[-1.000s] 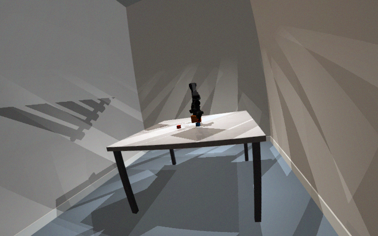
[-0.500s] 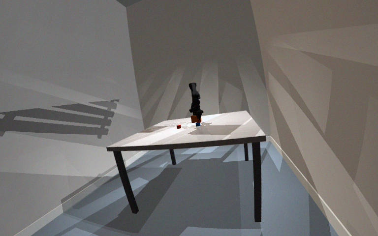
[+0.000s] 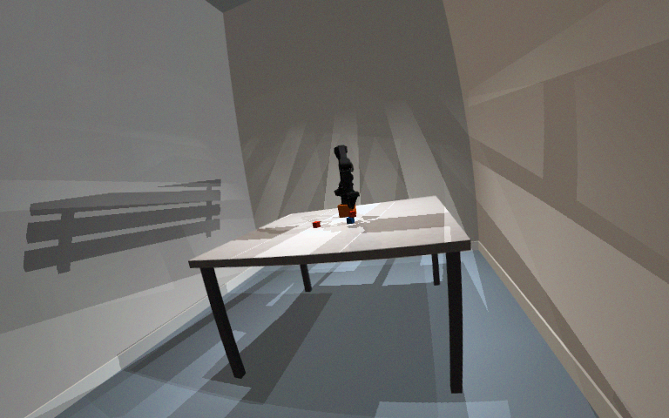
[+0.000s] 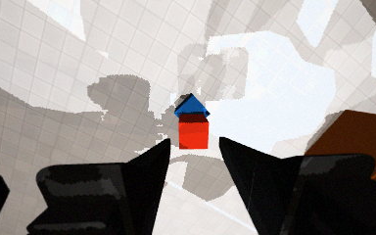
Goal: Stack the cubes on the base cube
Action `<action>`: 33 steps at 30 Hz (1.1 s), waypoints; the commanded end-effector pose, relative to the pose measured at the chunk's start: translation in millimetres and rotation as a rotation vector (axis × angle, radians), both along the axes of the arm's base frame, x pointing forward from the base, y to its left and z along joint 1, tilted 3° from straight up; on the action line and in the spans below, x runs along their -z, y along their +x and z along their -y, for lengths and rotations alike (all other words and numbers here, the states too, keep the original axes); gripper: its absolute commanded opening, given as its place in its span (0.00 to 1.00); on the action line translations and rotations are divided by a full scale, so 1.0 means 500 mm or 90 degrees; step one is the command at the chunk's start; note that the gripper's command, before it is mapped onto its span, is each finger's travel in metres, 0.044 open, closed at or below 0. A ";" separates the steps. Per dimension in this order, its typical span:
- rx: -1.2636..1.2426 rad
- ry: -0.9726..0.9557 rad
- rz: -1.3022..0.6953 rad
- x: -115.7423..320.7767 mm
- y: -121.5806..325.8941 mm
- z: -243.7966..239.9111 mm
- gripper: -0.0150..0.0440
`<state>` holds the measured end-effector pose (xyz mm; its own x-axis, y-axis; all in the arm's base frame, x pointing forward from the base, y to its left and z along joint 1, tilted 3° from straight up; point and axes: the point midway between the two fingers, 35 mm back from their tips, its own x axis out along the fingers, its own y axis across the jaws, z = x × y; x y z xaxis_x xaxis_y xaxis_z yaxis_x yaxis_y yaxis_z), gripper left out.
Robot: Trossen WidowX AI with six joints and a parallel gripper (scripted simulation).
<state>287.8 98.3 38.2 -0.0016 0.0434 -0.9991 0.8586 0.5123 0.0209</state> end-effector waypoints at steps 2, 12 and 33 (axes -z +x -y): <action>-0.078 -0.001 0.003 -0.003 0.011 0.025 0.70; -0.341 -0.004 0.015 -0.017 0.042 0.108 0.70; -0.895 -0.010 0.033 -0.044 0.066 0.296 0.70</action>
